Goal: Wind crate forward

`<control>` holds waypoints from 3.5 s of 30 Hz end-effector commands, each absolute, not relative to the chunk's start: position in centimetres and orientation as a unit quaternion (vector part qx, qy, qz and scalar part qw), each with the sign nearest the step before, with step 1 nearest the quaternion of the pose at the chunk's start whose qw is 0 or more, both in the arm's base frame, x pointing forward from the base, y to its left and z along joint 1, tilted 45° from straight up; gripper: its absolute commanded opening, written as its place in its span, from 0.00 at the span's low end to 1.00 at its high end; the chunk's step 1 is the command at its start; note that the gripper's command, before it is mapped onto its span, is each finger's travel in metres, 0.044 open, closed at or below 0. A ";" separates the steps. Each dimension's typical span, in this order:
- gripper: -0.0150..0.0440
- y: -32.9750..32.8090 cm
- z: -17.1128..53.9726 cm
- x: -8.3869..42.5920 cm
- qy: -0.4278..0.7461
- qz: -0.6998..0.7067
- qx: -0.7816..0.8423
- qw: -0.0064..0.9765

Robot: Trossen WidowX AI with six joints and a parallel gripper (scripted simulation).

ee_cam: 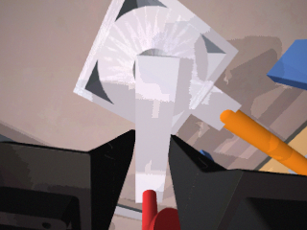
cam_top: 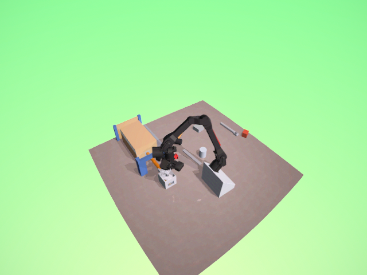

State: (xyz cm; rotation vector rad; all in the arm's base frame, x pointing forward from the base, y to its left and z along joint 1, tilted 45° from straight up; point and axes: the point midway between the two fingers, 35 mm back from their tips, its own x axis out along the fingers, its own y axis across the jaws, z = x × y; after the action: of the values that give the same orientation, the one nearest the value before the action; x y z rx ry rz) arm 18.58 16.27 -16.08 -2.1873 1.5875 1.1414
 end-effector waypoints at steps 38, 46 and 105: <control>0.25 15.2 -16.8 17.9 0.572 0.340 -0.729 0.160; 0.34 15.2 -16.7 17.9 0.575 0.336 -0.728 0.163; 0.38 23.9 -7.5 17.3 0.587 0.366 -0.701 0.173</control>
State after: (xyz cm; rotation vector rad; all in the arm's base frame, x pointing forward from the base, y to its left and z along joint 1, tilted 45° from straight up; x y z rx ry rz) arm 17.30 23.94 -7.51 -1.9895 1.6633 1.0370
